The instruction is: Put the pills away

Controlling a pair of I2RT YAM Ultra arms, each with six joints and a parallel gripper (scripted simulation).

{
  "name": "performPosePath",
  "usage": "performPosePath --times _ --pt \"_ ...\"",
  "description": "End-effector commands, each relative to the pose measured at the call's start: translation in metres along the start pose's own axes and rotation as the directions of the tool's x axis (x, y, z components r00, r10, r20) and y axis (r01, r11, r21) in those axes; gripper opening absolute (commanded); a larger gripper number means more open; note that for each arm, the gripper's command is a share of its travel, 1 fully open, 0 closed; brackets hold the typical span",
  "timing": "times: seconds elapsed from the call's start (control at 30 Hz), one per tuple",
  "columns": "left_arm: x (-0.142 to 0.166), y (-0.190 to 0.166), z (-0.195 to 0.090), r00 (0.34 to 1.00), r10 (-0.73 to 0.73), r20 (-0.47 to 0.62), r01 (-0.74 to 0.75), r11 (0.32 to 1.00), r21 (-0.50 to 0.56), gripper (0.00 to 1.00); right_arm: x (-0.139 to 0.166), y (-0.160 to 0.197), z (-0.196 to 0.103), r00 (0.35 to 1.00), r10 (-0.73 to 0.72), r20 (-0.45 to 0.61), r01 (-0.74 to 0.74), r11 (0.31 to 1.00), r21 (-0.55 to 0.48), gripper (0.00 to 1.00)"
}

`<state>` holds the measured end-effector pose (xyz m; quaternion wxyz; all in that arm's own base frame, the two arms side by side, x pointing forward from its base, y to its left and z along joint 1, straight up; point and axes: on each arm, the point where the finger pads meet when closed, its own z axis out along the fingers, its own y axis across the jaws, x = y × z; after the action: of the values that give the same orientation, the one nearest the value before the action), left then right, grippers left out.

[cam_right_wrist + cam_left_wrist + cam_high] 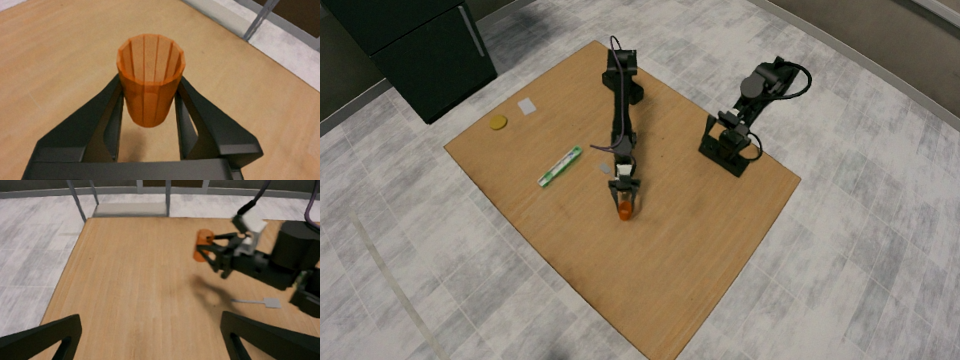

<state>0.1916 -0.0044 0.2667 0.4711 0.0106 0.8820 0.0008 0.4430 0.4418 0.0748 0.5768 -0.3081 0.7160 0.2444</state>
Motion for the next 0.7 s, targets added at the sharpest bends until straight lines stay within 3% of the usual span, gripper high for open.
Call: performPosePath --times 0.0,0.43,0.67 --pt "0.000 0.001 -0.003 1.000 0.001 0.019 -0.001 1.000 -0.001 1.00 -0.008 0.027 0.027 1.000 0.006 -0.026 -0.006 1.000 0.000 0.36" --pt "0.000 0.001 -0.003 1.000 0.001 0.019 -0.001 1.000 -0.001 1.00 -0.035 0.065 0.067 1.000 0.002 0.012 -0.002 1.000 -0.020 0.36" --pt "0.000 0.001 -0.003 1.000 0.001 0.019 -0.001 1.000 -0.001 1.00 -0.045 0.068 0.072 0.999 0.002 0.044 -0.001 1.000 -0.023 0.36"
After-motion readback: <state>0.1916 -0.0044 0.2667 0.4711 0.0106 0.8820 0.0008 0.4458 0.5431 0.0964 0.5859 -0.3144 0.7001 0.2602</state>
